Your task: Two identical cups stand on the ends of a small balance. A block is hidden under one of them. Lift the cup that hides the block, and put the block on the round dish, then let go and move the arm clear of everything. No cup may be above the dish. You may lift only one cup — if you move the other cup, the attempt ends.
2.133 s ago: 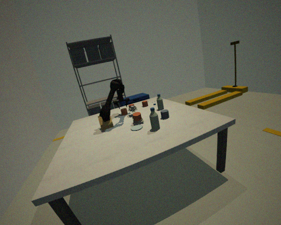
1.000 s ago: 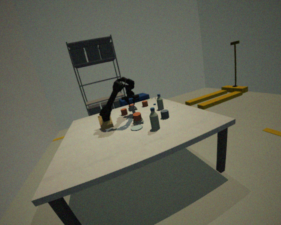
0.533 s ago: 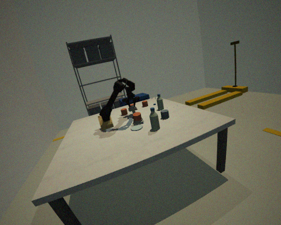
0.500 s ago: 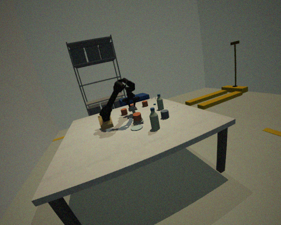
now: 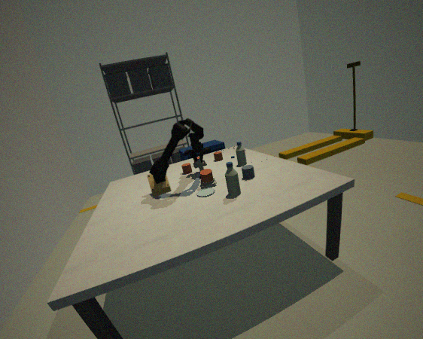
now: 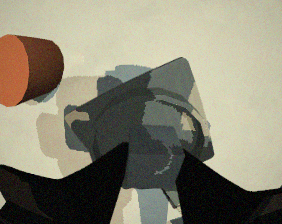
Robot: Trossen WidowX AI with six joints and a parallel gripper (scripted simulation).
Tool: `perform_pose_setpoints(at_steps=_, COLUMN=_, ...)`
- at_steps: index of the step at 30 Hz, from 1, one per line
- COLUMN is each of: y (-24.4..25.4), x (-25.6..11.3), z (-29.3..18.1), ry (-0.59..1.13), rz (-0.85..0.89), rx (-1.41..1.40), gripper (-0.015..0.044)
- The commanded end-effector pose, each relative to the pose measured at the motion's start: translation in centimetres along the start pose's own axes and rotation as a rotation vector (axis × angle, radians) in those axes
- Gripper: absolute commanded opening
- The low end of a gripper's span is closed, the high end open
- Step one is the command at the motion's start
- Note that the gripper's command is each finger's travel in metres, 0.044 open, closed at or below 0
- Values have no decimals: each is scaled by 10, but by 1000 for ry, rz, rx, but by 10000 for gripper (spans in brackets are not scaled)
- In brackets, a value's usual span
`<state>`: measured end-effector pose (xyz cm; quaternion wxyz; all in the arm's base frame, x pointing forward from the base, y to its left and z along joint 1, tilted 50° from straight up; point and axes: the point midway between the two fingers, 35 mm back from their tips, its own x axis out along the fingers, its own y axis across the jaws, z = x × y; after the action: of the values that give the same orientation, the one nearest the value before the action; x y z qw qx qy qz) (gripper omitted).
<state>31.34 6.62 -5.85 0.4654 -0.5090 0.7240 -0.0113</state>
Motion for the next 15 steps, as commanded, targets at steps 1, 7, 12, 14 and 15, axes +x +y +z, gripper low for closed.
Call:
perform_pose_setpoints(at_steps=1, y=0, x=1, z=-1, ry=3, rz=-4, rx=-8, gripper=122)
perform_pose_setpoints(at_steps=7, y=0, x=-6, z=0, ry=3, rz=-4, rx=-8, gripper=3)
perform_pose_setpoints(at_steps=12, y=-1, x=-31, z=3, ry=0, rz=-2, rx=-9, gripper=0)
perform_pose_setpoints(at_steps=14, y=-1, x=-41, z=4, ry=0, rz=-2, rx=-9, gripper=0)
perform_pose_setpoints(at_steps=15, y=-1, x=-46, z=4, ry=0, rz=-1, rx=-9, gripper=0)
